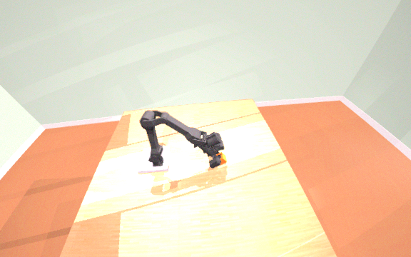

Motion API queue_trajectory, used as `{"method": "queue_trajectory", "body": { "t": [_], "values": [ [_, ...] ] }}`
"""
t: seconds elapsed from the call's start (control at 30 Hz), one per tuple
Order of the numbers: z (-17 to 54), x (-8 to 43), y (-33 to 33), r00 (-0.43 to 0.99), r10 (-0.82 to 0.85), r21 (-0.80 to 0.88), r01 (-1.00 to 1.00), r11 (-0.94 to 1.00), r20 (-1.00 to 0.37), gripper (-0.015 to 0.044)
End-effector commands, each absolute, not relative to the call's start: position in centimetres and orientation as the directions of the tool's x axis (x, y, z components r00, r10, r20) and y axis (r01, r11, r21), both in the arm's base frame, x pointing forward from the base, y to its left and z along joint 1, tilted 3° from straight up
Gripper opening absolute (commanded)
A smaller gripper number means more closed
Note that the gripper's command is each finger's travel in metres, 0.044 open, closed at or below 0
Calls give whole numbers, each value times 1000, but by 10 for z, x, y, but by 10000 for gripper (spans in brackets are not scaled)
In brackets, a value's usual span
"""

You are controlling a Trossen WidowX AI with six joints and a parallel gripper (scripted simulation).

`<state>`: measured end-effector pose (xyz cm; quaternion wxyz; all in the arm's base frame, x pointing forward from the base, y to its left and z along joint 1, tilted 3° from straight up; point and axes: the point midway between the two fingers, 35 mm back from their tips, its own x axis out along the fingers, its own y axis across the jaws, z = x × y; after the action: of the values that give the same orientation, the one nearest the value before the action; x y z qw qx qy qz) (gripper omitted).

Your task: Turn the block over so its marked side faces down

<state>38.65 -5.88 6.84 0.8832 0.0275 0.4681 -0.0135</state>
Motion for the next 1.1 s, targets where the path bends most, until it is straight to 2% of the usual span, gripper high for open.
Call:
{"method": "queue_trajectory", "body": {
  "t": [0.0,0.7,1.07],
  "values": [
    [63,390,-59,601,1,42,53,998,-799,0],
    [42,389,-58,833,-21,43,53,998,-553,0],
    [45,381,-56,888,-26,42,51,998,-460,0]
  ]
}}
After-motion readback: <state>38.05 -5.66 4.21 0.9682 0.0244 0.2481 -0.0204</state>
